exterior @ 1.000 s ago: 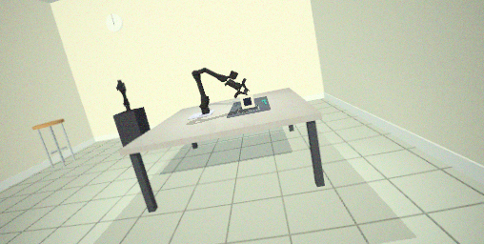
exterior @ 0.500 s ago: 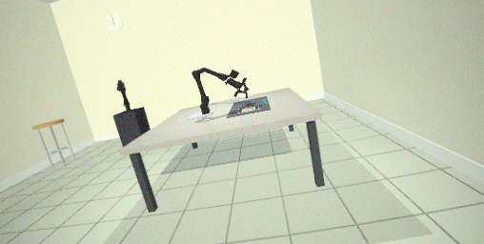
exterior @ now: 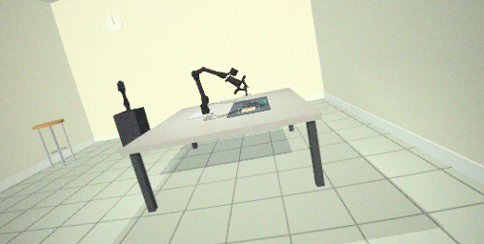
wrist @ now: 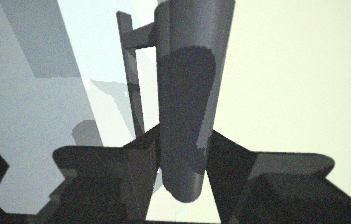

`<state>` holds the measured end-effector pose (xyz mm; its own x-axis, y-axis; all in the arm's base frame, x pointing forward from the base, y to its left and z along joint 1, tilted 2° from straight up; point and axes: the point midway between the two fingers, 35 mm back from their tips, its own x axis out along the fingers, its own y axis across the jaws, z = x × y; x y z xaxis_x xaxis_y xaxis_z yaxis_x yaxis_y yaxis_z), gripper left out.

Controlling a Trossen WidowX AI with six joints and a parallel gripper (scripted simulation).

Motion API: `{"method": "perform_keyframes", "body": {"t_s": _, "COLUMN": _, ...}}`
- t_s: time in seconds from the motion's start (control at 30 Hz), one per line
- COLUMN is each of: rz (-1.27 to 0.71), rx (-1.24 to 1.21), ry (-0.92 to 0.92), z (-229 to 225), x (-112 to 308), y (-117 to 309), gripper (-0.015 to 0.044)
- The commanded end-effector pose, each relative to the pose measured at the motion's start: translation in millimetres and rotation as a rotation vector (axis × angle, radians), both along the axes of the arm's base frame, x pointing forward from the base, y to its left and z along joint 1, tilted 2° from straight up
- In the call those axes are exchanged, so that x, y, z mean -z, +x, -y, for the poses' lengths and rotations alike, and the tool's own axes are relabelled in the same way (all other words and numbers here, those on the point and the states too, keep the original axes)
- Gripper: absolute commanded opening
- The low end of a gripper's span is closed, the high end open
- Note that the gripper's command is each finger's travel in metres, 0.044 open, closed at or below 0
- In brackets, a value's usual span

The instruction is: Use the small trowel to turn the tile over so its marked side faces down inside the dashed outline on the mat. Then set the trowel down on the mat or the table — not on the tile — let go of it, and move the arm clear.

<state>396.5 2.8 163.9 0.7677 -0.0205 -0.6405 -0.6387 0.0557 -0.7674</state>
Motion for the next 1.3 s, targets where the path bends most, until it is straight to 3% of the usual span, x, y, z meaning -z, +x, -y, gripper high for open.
{"method": "perform_keyframes", "body": {"t_s": 0.0, "rz": 0.017, "rx": 0.005, "ry": 0.003, "z": 0.1, "x": -6.0, "y": 1.6, "gripper": 0.0000}}
{"method": "perform_keyframes", "body": {"t_s": 1.27, "rz": 0.001, "rx": 0.000, "ry": 0.000, "z": -0.2, "x": -1.2, "y": -0.2, "gripper": 0.0000}}
